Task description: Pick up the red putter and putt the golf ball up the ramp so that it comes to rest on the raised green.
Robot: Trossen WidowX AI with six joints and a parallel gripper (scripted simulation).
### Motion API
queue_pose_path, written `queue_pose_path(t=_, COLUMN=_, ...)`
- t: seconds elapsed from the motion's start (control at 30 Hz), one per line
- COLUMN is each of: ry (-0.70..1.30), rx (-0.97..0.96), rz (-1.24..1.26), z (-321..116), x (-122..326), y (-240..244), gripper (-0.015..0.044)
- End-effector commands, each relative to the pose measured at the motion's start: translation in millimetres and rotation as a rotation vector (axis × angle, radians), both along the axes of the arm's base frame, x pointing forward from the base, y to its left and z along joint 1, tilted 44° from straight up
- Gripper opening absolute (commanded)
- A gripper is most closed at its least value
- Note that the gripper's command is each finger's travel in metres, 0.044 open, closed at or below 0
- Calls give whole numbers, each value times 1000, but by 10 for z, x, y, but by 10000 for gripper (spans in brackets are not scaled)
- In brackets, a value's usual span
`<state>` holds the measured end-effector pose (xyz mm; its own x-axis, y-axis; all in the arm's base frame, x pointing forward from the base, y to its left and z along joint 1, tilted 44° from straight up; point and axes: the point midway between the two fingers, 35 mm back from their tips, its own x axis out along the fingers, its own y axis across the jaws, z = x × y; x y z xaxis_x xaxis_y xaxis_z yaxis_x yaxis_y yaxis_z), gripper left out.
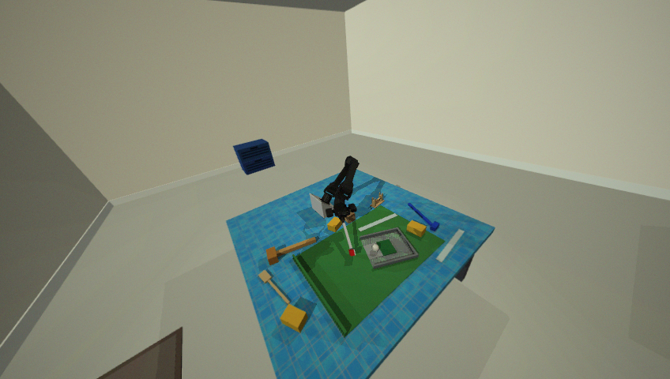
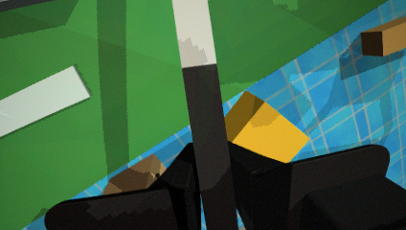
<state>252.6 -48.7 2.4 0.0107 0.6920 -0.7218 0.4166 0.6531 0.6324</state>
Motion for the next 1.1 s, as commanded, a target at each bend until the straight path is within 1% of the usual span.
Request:
queue_pose_path(t=0.0, ry=-18, rx=-11, rz=-7, z=144, x=38, y=-138, gripper=0)
queue_pose_path(t=0.27, ry=-17, rx=-11, rz=-6, z=418, x=13, y=-389, gripper=0)
queue_pose_path(t=0.33, ry=-17, rx=-11, rz=-6, z=418, x=13, y=-389, gripper=0)
queue_pose_path(t=0.37, ry=-8, rx=-4, rz=-8, z=350, x=10, y=-331, gripper=0)
queue_pose_path(t=1.07, ry=-8, rx=-4, rz=-8, z=350, x=10, y=-331, gripper=0)
